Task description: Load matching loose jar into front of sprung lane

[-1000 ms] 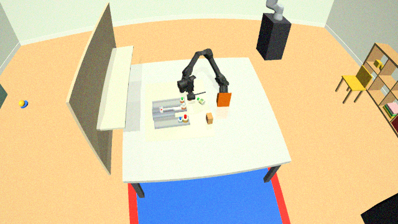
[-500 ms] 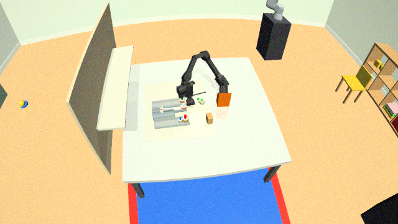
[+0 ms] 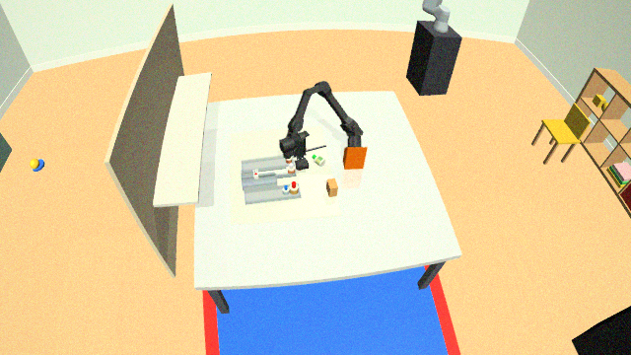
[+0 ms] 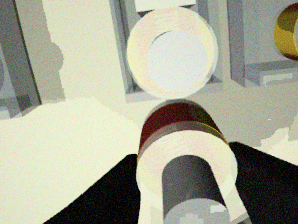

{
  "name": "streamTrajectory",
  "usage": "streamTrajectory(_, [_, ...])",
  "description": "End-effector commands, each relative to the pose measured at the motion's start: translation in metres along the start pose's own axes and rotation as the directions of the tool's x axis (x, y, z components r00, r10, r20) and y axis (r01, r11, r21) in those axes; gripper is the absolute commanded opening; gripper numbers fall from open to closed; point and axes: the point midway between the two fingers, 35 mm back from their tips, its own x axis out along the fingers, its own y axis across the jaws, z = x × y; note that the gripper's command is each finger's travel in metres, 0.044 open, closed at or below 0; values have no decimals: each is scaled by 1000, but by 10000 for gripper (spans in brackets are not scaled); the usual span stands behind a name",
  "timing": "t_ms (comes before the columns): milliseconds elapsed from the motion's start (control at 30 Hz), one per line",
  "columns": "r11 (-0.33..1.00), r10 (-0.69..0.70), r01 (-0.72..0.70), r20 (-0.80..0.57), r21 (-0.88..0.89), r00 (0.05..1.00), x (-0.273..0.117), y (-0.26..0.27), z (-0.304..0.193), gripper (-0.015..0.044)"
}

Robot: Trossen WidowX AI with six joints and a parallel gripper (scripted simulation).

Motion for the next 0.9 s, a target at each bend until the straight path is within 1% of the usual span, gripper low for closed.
streamTrajectory(0, [1000,-4,4,4,-3,1000,0,-1,2,0])
streamTrajectory(867, [1000,-4,4,4,-3,1000,1,-1,12,0])
